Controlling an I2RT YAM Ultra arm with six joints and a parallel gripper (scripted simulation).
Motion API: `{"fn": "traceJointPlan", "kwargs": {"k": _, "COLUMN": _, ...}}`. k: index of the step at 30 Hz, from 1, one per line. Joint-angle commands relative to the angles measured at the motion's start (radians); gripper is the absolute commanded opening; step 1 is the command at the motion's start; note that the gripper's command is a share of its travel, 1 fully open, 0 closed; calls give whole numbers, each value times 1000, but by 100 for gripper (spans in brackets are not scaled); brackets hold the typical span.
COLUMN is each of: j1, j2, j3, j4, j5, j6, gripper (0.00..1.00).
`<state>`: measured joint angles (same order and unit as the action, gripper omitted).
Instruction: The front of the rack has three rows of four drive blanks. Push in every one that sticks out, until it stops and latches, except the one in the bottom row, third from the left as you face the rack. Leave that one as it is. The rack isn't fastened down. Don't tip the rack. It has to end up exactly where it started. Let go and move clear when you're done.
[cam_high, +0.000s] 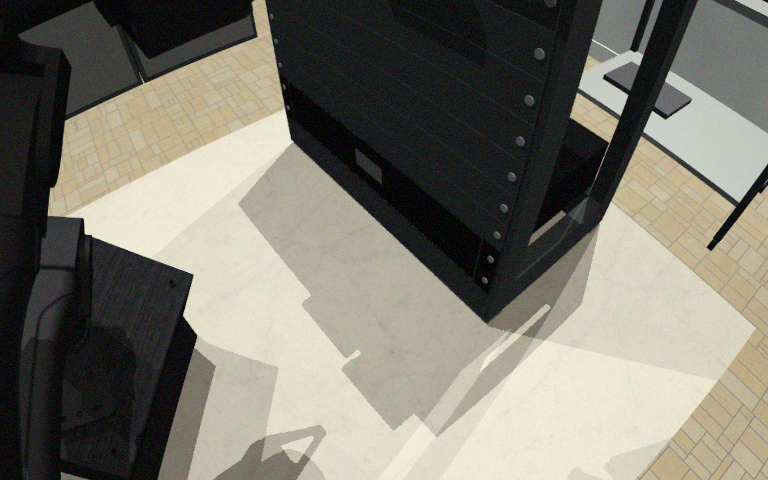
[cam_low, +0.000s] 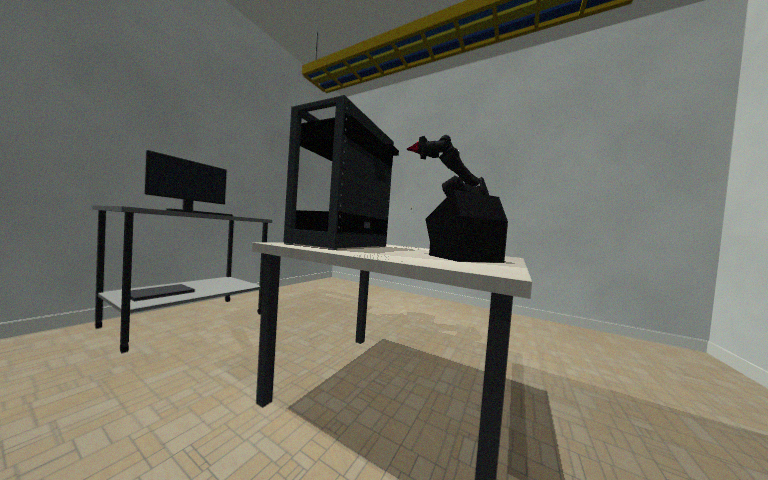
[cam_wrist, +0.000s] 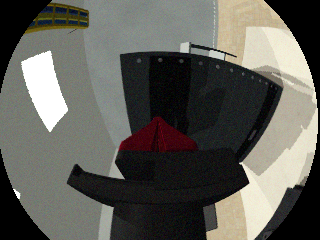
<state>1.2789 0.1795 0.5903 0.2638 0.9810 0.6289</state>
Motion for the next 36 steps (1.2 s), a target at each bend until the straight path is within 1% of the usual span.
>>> {"fn": "traceJointPlan", "kwargs": {"k": 1, "j1": -16, "j2": 27, "j3": 32, "j4": -24, "j5": 0, "j6": 12, "gripper": 0}}
{"fn": "traceJointPlan", "kwargs": {"k": 3, "j1": -16, "j2": 27, "j3": 32, "j4": -24, "j5": 0, "j6": 12, "gripper": 0}}
{"fn": "traceJointPlan", "kwargs": {"k": 4, "j1": -21, "j2": -5, "j3": 33, "j4": -27, "j5": -5, "j6": 15, "gripper": 0}}
{"fn": "traceJointPlan", "kwargs": {"k": 6, "j1": -43, "j2": 31, "j3": 39, "j4": -43, "j5": -18, "j6": 37, "gripper": 0}}
{"fn": "traceJointPlan", "kwargs": {"k": 7, "j1": -54, "j2": 37, "j3": 42, "j4": -50, "j5": -24, "j6": 47, "gripper": 0}}
{"fn": "traceJointPlan", "kwargs": {"k": 11, "j1": -103, "j2": 53, "j3": 56, "j4": -95, "j5": -49, "j6": 103, "gripper": 0}}
{"fn": "traceJointPlan", "kwargs": {"k": 18, "j1": -241, "j2": 89, "j3": 84, "j4": -171, "j5": -148, "j6": 214, "gripper": 0}}
{"fn": "traceJointPlan", "kwargs": {"k": 20, "j1": -241, "j2": 89, "j3": 84, "j4": -171, "j5": -148, "j6": 214, "gripper": 0}}
{"fn": "traceJointPlan", "kwargs": {"k": 21, "j1": -277, "j2": 50, "j3": 89, "j4": -189, "j5": -202, "j6": 226, "gripper": 0}}
{"fn": "traceJointPlan", "kwargs": {"k": 22, "j1": -301, "j2": 62, "j3": 93, "j4": -202, "j5": -219, "j6": 245, "gripper": 0}}
{"fn": "traceJointPlan", "kwargs": {"k": 23, "j1": -336, "j2": 105, "j3": 99, "j4": -213, "j5": -230, "j6": 277, "gripper": 0}}
{"fn": "traceJointPlan", "kwargs": {"k": 27, "j1": -451, "j2": 133, "j3": 115, "j4": -242, "j5": -329, "j6": 342, "gripper": 0}}
{"fn": "traceJointPlan", "kwargs": {"k": 35, "j1": -699, "j2": 205, "j3": 144, "j4": -253, "j5": -569, "j6": 450, "gripper": 0}}
{"fn": "traceJointPlan", "kwargs": {"k": 36, "j1": -699, "j2": 205, "j3": 144, "j4": -253, "j5": -569, "j6": 450, "gripper": 0}}
